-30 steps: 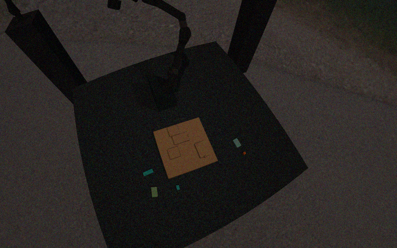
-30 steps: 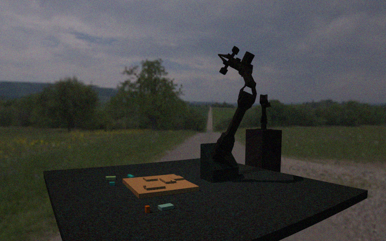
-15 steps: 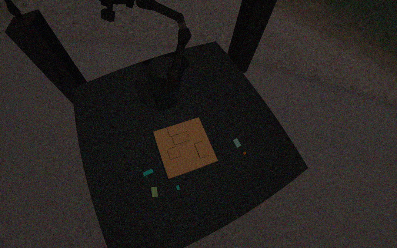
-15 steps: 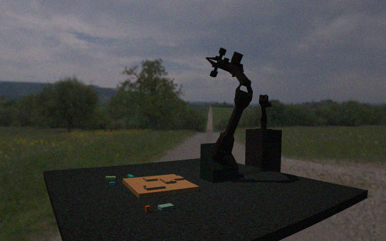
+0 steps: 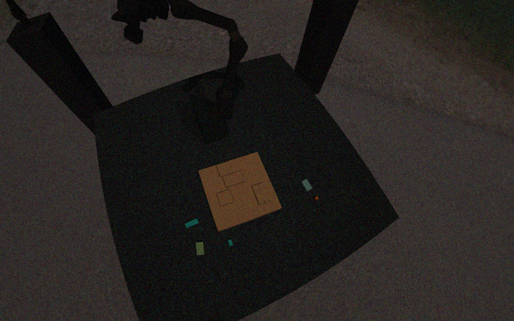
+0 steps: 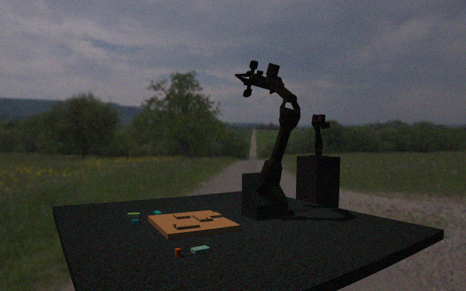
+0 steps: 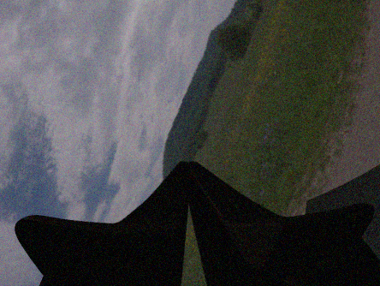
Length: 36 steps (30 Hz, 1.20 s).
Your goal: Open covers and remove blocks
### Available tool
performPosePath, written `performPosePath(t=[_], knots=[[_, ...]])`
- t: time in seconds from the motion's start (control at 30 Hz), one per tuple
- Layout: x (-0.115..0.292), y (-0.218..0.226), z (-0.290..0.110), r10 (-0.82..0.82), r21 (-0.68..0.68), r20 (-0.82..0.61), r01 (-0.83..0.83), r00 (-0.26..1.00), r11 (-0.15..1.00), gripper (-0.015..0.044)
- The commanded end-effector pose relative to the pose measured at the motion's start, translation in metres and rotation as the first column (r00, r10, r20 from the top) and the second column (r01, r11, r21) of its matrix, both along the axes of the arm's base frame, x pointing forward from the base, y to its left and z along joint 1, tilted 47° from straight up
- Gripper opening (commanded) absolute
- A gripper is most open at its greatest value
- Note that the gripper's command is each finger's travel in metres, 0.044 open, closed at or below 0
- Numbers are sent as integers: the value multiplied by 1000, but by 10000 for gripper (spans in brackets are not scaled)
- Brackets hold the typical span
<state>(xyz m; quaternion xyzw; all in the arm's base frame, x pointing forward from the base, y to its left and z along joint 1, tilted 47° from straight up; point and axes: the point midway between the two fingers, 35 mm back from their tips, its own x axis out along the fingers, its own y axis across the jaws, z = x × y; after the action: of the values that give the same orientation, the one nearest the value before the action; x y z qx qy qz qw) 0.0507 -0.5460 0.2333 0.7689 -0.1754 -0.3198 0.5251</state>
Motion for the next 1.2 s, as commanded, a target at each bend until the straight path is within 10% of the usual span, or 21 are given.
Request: performPosePath(t=[0.0,1.17], knots=[[3,0,-5,3,-18,-38,-4,999,1000,0],[150,62,-102,355,90,-249,-343,901,935,0]])
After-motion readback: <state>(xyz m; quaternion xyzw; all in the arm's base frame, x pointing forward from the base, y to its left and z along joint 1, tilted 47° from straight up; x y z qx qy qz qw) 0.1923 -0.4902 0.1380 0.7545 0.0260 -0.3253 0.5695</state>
